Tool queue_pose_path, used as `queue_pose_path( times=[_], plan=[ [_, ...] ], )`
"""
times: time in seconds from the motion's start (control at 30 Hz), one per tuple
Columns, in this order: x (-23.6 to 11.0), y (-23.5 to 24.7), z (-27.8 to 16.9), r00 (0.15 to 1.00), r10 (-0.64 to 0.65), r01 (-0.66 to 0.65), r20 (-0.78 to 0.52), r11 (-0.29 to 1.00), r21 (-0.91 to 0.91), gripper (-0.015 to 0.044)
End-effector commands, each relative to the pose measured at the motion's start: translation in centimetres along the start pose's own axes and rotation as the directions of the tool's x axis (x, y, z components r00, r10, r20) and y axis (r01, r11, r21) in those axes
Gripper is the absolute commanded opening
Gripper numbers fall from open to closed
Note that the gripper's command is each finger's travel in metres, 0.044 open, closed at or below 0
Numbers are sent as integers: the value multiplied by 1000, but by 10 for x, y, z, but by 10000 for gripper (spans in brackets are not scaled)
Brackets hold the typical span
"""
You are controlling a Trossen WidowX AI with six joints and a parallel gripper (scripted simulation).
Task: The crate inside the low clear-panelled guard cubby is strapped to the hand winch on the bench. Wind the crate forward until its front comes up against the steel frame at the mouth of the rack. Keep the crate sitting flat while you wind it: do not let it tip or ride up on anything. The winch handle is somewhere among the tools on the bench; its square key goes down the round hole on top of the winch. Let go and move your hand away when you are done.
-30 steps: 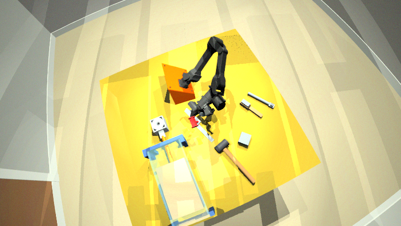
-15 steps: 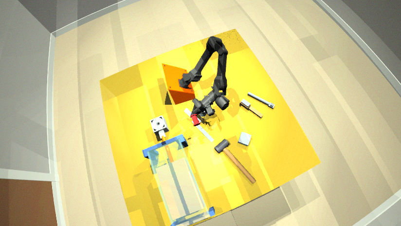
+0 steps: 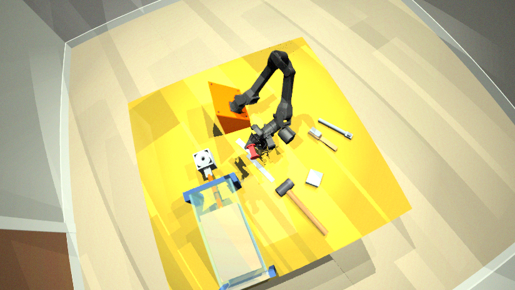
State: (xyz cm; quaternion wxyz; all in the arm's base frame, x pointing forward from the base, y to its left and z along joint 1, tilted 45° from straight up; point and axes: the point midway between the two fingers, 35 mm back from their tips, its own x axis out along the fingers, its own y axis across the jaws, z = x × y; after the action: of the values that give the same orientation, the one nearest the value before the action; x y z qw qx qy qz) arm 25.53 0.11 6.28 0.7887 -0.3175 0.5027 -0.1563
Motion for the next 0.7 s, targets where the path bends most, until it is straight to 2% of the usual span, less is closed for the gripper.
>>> queue_pose_path(
  times=[0.0,0.33,0.67],
  plan=[
    [2,-2,-1,999,-49,49,-5,999,-1,0],
    [4,1,-1,1000,-30,30,-4,1000,0,0],
    [57,13,-4,1000,-2,2,-28,1000,8,0]
  ],
)
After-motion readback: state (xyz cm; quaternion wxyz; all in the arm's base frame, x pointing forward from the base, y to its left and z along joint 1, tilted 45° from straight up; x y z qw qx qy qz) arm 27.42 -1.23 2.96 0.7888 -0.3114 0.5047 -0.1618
